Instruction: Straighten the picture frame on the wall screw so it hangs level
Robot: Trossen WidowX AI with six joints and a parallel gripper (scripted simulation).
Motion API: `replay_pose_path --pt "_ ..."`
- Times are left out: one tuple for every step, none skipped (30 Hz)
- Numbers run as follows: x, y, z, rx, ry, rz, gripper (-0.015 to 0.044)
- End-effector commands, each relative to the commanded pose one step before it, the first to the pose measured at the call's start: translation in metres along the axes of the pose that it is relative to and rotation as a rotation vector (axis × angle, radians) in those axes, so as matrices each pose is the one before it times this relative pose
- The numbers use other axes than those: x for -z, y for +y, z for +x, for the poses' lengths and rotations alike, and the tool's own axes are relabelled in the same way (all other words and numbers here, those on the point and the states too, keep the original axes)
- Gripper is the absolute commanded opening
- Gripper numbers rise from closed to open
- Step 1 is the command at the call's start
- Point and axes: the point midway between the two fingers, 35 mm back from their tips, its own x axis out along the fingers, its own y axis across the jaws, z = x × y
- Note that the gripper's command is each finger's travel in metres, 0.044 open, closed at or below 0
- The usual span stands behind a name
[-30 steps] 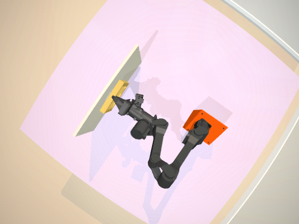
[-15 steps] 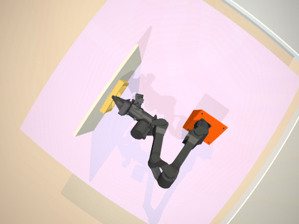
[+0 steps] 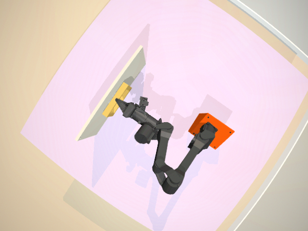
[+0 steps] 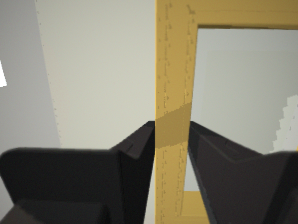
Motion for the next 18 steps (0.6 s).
replay_pose_path --pt "0.00016 -0.00029 0.00001 0.00089 0.00141 0.0206 0.0" --pt "-0.00003 0.00004 0.0 -0.00003 0.00006 0.0131 0.0" --pt "-0.00003 0.00004 0.0 -0.00003 0.00007 0.0131 0.0" --pt "0.0 0.0 0.0 0.0 0.0 0.0 0.0" --pt "0.0 0.0 0.0 0.0 0.0 0.0 0.0" --pt "0.0 0.0 0.0 0.0 0.0 0.0 0.0" --pt "-0.00003 0.00004 0.0 -0.00003 0.00006 0.0131 0.0" --pt "-0.00003 0.00004 0.0 -0.00003 0.00007 0.0131 0.0" --pt "-0.00011 0.00025 0.0 -0.00125 -0.00177 -0.0289 0.0026" --pt "0.0 0.0 0.0 0.0 0.0 0.0 0.0053" --pt "0.0 0.0 0.0 0.0 0.0 0.0 0.0079" --pt "0.0 0.0 0.0 0.0 0.0 0.0 0.0105" --pt "0.0 0.0 0.0 0.0 0.0 0.0 0.0131" --pt "0.0 0.0 0.0 0.0 0.0 0.0 0.0157" --pt "0.0 0.0 0.0 0.0 0.0 0.0 0.0184" --pt "0.0 0.0 0.0 0.0 0.0 0.0 0.021" --pt "0.0 0.0 0.0 0.0 0.0 0.0 0.0236" --pt "0.0 0.0 0.0 0.0 0.0 0.0 0.026"
